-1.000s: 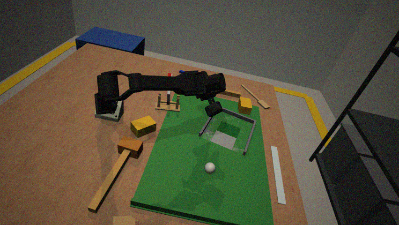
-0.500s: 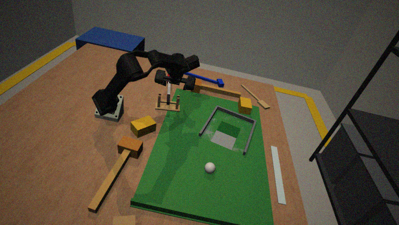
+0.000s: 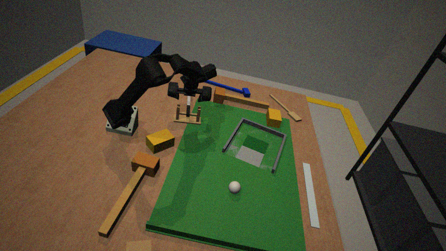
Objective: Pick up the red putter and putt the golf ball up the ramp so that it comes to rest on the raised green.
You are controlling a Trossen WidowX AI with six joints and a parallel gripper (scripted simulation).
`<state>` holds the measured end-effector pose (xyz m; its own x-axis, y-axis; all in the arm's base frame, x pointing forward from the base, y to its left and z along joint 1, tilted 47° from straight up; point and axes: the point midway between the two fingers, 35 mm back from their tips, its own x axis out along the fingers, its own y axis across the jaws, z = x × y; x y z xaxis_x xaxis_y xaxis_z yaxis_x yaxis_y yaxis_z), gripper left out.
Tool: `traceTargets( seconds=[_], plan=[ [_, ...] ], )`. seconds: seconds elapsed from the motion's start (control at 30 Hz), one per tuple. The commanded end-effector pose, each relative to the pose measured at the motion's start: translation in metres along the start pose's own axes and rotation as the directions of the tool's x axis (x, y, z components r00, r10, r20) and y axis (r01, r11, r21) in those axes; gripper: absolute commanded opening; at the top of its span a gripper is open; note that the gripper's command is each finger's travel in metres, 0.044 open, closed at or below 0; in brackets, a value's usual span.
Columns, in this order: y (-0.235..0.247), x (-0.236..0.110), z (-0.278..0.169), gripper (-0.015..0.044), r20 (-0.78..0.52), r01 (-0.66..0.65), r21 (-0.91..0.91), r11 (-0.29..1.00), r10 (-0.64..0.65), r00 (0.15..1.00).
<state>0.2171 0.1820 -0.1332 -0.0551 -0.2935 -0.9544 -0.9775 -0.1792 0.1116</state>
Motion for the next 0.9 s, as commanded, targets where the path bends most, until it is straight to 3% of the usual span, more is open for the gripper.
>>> traceTargets(
  seconds=[0.0,0.8,0.87],
  plan=[
    [-0.002,0.007,0.0,0.044,0.0,0.006,-0.002,1.0,-0.006,1.0],
    [-0.002,0.047,0.0,0.044,0.0,0.007,-0.002,1.0,-0.007,1.0],
    [-0.002,0.043,0.0,0.0388,0.003,0.006,0.002,1.0,-0.006,1.0]
  ],
)
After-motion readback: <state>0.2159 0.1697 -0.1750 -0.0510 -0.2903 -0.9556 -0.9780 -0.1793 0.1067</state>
